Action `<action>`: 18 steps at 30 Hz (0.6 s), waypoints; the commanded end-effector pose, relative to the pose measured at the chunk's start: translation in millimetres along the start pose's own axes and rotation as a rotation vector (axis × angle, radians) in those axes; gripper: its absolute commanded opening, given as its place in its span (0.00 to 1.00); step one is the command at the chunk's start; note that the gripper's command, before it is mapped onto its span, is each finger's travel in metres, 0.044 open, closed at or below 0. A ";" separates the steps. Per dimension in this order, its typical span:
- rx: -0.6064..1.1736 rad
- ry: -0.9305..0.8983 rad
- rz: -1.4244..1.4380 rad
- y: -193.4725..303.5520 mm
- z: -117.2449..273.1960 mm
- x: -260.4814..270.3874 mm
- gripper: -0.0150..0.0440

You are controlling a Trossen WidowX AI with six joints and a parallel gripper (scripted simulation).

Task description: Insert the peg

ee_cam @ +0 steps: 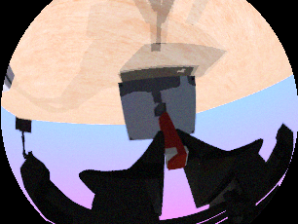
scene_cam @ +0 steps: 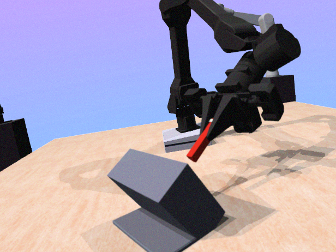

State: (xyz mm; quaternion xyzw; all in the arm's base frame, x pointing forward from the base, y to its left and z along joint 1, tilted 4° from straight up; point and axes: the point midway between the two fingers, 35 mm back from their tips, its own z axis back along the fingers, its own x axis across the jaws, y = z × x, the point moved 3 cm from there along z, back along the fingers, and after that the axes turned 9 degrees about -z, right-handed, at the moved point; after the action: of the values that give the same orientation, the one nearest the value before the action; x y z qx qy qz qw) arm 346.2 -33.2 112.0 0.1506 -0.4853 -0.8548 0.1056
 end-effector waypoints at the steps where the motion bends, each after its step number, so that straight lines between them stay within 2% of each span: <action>1: 0.008 0.002 0.007 0.1 -1.8 0.2 0.25; 18: 0.025 0.011 0.008 -0.7 -14.8 0.7 0.25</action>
State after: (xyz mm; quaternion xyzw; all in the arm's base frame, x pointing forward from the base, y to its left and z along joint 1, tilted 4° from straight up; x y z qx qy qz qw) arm 350.1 -42.4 105.5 0.1565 -0.4939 -0.8485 0.1080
